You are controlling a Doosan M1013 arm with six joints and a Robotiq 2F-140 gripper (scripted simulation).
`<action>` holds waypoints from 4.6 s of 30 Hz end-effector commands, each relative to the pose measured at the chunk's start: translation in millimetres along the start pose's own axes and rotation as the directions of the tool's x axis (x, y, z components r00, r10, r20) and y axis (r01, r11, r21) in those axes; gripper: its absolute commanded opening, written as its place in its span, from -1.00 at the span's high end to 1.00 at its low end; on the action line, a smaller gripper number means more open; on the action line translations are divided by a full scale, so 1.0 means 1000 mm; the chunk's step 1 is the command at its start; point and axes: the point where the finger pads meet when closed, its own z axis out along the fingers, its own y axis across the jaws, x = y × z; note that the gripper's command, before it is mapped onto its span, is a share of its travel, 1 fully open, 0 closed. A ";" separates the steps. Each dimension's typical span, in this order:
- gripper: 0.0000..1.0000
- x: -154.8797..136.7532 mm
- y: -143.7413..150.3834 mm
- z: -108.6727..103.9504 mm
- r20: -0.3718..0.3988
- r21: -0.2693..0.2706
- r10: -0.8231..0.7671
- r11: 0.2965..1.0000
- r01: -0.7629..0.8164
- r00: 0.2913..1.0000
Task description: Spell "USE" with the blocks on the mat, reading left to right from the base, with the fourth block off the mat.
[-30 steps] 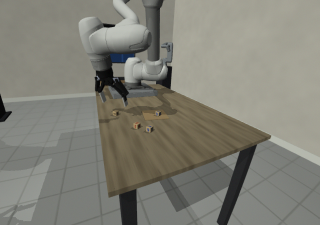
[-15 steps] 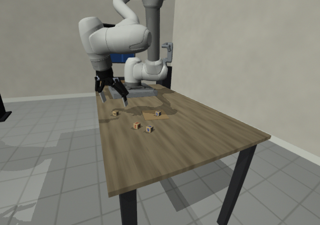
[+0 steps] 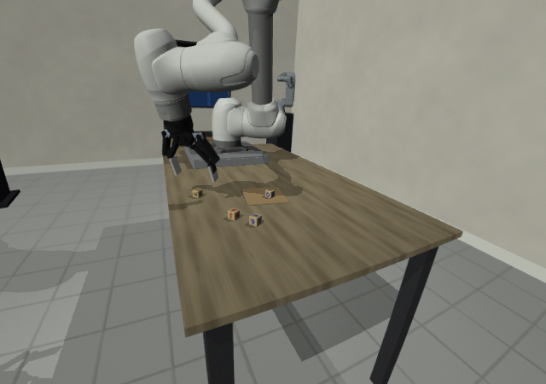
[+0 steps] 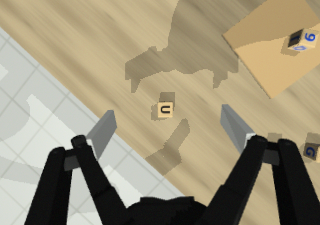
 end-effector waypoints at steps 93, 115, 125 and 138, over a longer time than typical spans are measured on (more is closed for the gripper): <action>0.26 0.116 0.223 0.000 0.329 -0.098 0.286 0.958 -0.269 0.900; 0.26 0.113 0.223 0.010 0.329 -0.098 0.286 0.958 -0.269 0.900; 0.26 0.107 0.223 0.024 0.329 -0.098 0.286 0.958 -0.269 0.900; 0.26 0.101 0.223 0.039 0.329 -0.098 0.286 0.958 -0.269 0.900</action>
